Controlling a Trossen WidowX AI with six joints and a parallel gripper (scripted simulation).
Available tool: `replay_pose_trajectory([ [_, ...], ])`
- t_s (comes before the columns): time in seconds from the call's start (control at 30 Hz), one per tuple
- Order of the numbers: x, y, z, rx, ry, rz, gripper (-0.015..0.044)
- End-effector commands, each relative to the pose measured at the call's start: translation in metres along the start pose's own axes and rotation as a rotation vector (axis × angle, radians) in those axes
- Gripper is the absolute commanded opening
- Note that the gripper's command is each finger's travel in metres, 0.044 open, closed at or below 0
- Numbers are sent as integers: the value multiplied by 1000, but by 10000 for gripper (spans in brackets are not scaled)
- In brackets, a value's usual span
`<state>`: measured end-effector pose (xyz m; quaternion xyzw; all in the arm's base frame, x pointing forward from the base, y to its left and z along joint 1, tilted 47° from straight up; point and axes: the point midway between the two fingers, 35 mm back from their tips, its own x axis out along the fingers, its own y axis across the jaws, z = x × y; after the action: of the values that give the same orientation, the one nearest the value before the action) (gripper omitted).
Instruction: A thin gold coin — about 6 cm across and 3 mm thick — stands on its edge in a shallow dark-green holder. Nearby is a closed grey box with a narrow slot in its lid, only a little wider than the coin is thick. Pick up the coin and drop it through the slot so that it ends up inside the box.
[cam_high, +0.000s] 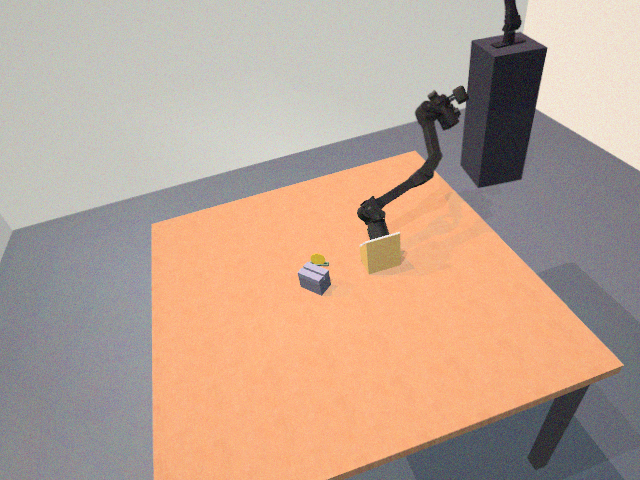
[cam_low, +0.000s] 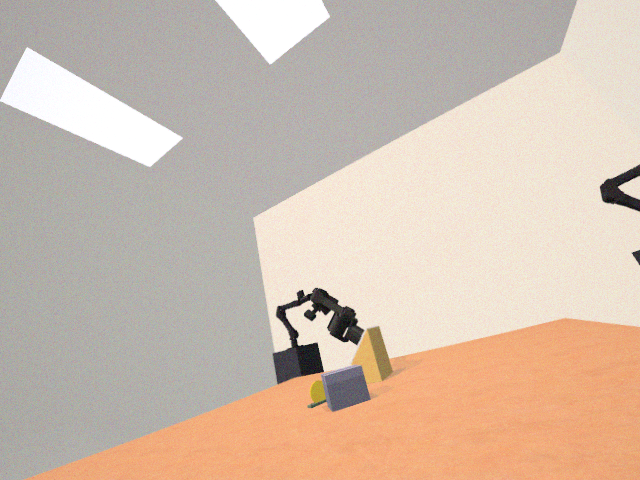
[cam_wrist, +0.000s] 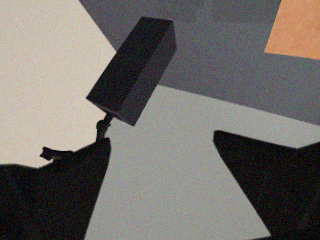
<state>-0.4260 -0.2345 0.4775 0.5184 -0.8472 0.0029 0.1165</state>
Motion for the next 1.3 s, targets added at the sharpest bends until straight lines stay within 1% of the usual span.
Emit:
replay_pose_trajectory([
  [0.0, 0, 0, -1, -2, 3, 0, 374],
  [0.1, -5, -8, -21, -40, 48, -3, 295],
  [0.27, -29, -43, -93, -176, 219, -19, 164],
  [0.5, -75, -104, -178, -359, 456, -64, 161],
  [0.63, -112, -147, -221, -470, 601, -98, 161],
  [0.8, -162, -197, -259, -679, 776, -86, 161],
  [0.97, -215, -254, -285, -791, 945, -142, 161],
  [1.1, -225, -261, -286, -859, 992, -107, 161],
  [1.27, -270, -304, -294, -965, 1135, -133, 161],
])
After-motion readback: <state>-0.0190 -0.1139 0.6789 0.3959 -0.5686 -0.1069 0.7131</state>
